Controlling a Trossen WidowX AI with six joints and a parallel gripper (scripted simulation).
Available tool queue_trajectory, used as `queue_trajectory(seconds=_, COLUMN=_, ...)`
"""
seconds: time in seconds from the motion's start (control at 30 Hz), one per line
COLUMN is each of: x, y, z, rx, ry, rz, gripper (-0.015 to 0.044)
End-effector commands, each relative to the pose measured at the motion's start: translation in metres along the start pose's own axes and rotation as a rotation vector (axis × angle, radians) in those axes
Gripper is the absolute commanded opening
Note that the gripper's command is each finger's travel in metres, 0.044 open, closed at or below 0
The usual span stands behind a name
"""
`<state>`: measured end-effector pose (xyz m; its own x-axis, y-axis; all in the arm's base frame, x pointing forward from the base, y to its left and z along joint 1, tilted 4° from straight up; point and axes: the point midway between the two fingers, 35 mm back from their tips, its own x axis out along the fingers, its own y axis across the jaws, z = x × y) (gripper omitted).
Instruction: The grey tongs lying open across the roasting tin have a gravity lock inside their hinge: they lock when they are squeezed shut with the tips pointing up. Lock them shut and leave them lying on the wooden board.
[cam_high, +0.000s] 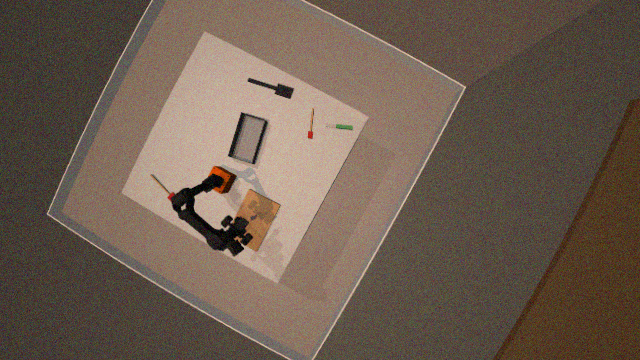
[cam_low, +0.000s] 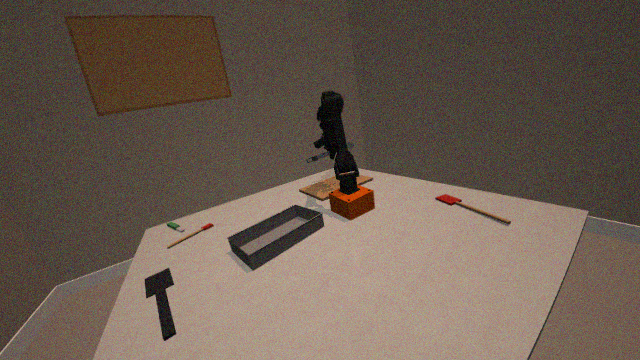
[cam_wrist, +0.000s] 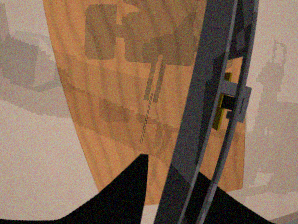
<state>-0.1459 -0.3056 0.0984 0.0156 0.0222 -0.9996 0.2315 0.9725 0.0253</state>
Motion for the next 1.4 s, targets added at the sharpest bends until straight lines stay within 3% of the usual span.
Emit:
queue_trajectory(seconds=0.0, x=0.0, y=0.0, z=0.0, rx=-0.006, ry=-0.006, rz=-0.002, gripper=-0.015)
queue_trajectory(seconds=1.37, x=0.066, y=-0.005, z=0.0, rx=-0.007, ry=-0.005, rz=-0.002, gripper=-0.015)
